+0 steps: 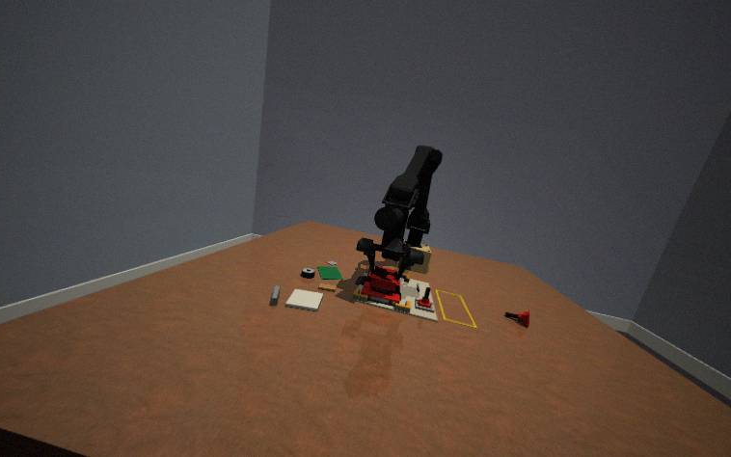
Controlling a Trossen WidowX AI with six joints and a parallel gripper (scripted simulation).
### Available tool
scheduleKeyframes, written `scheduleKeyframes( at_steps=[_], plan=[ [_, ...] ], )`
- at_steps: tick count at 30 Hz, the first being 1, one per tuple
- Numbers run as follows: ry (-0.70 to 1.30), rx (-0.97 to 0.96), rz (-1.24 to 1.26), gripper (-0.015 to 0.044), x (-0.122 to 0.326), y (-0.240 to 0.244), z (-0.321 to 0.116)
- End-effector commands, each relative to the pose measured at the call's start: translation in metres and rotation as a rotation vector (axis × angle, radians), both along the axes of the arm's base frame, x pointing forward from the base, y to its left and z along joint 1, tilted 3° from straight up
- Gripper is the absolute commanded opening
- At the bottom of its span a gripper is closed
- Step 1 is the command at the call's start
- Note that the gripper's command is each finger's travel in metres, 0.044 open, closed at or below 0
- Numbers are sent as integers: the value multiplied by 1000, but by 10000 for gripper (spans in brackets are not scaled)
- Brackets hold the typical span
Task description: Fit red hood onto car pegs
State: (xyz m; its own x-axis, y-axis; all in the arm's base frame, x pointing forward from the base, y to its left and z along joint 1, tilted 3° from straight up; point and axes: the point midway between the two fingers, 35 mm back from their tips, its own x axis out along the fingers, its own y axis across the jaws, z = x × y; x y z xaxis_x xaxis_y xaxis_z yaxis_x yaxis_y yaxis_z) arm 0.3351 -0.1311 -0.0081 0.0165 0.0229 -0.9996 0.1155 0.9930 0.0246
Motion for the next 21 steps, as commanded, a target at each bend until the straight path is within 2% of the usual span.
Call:
scheduleKeyframes(
  at_steps=[1, 21],
  plan=[
    [-5, -1, 5, 0, 0, 0, 0],
    [-9, -2, 6, 0, -1, 0, -7]
  ],
)
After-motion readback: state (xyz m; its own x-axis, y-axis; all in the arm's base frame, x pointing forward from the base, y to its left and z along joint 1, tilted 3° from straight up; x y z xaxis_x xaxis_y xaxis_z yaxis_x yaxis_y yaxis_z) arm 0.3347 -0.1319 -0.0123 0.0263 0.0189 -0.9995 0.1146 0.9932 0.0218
